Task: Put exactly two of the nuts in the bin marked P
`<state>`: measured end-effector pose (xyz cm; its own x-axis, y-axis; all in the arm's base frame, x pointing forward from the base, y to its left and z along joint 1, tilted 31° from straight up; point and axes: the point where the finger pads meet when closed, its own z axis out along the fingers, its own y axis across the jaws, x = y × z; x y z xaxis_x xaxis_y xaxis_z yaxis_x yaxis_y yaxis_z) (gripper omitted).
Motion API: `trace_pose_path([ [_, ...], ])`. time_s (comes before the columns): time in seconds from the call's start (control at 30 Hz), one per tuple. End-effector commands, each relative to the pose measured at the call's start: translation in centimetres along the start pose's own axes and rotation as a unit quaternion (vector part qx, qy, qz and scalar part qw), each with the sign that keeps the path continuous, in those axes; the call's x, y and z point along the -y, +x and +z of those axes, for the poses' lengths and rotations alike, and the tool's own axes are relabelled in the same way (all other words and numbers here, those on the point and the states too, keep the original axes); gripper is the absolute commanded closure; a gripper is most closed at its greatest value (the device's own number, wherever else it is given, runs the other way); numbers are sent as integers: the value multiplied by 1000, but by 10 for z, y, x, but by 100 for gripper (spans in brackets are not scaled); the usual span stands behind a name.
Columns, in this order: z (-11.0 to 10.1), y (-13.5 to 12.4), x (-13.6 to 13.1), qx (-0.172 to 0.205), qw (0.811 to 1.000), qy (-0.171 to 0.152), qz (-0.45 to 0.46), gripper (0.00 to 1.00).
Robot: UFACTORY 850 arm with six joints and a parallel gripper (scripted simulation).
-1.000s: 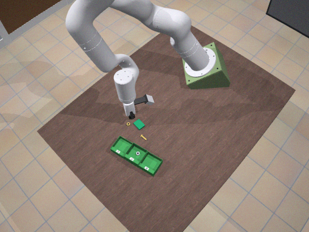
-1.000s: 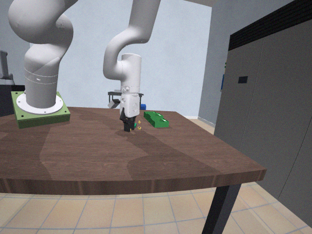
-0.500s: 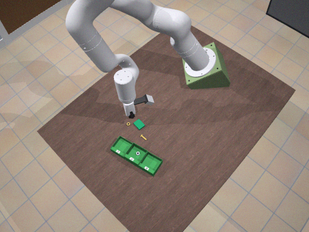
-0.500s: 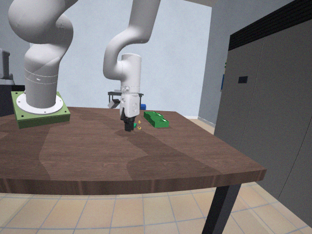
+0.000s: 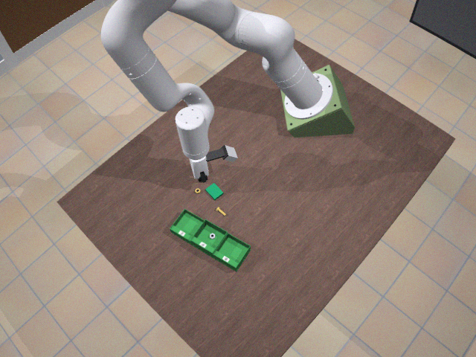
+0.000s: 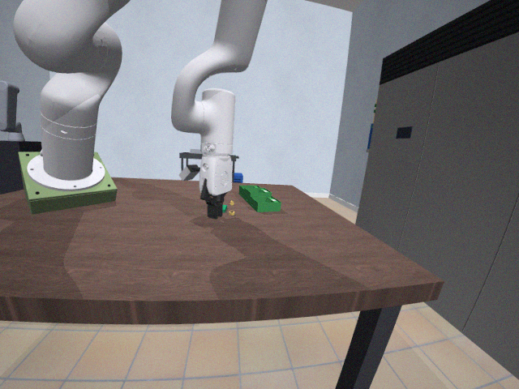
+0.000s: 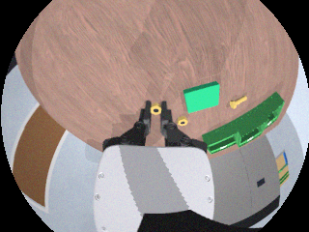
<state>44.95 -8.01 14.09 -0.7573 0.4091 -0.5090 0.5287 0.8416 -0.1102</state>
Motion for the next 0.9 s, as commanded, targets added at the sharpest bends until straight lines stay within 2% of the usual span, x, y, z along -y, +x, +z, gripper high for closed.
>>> trace_pose_path([
  [0.0, 0, 0, 0, 0, 1000, 0, 0, 100],
  [0.07, 0, 0, 0, 0, 1000, 0, 0, 100],
  [0.57, -50, 0, 0, 0, 1000, 0, 0, 100],
  [0.73, -60, 0, 0, 0, 1000, 0, 0, 100],
  [0.87, -60, 0, 0, 0, 1000, 0, 0, 100],
])
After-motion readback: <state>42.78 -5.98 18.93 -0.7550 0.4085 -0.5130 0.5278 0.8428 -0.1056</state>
